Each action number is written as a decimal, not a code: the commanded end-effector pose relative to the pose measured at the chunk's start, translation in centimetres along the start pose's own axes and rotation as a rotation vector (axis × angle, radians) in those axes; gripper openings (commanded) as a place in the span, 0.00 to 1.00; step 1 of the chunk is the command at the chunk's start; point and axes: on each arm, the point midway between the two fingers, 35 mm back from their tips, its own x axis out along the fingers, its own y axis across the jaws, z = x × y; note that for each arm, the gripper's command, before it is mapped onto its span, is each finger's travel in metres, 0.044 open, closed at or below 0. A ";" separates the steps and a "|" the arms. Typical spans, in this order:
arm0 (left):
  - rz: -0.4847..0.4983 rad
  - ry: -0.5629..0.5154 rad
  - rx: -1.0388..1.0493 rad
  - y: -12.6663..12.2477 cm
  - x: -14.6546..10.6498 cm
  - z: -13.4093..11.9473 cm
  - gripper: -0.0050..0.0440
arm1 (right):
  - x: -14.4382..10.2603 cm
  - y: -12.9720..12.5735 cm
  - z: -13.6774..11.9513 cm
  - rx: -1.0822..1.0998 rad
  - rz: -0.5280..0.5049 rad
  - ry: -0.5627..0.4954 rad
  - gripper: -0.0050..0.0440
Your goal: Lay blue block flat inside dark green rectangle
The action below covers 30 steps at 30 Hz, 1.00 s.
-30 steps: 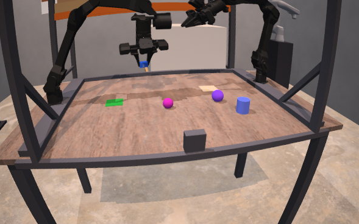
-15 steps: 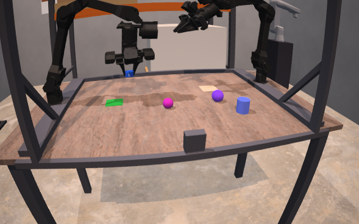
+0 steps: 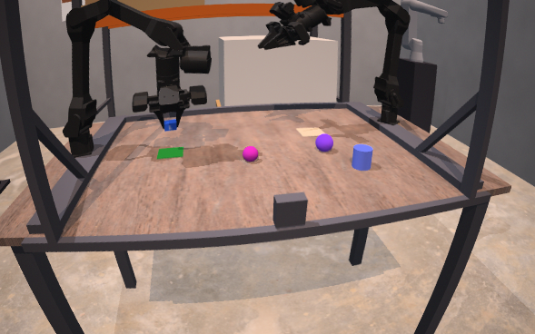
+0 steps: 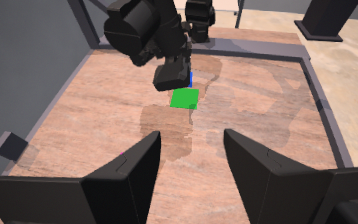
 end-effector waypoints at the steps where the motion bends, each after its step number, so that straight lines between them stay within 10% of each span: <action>1: 0.031 -0.012 -0.014 -0.6 -0.4 0.4 0.00 | -0.5 0.0 0.7 0.000 -0.002 -0.022 0.51; 30: 0.033 0.001 0.088 -0.6 1.8 0.8 0.00 | -0.5 0.0 0.7 0.000 -0.002 -0.022 0.51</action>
